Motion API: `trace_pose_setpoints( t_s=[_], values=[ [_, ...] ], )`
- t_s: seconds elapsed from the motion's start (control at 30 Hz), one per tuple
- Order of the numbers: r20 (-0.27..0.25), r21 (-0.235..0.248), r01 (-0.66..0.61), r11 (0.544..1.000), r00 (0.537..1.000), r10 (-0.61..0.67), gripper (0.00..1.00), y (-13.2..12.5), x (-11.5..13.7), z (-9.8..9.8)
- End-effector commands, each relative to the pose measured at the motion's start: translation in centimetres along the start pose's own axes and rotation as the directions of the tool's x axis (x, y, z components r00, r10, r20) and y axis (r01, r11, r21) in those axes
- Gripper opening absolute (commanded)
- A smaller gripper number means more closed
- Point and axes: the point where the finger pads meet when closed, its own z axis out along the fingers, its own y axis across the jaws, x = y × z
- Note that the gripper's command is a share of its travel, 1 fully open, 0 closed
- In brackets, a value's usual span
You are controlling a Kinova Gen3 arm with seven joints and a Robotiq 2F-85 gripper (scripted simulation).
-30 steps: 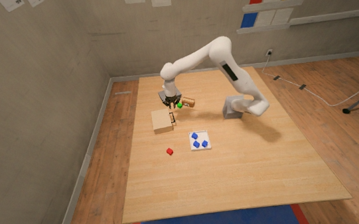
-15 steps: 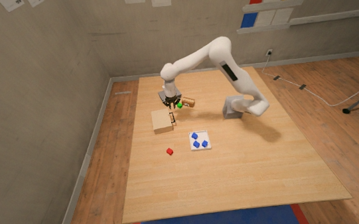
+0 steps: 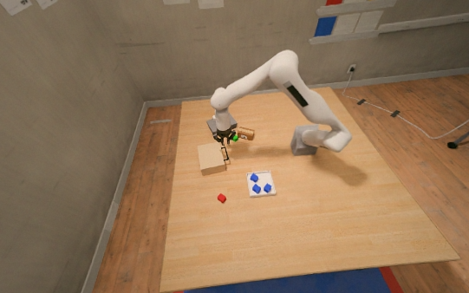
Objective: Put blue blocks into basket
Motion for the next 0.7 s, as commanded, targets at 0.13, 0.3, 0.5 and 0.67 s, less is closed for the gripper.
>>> trace_pose_setpoints(
  t_s=[0.13,0.3,0.5,0.67],
  values=[
    [-0.001,0.002,0.0,1.0,1.0,0.0,0.3,-0.1,0.1,1.2],
    [-0.001,0.002,0.0,1.0,1.0,0.0,0.3,-0.1,0.1,2.8],
    [-0.001,0.002,0.0,1.0,1.0,0.0,0.3,-0.1,0.1,4.5],
    [-0.001,0.002,0.0,1.0,1.0,0.0,0.3,-0.1,0.1,5.3]
  ],
)
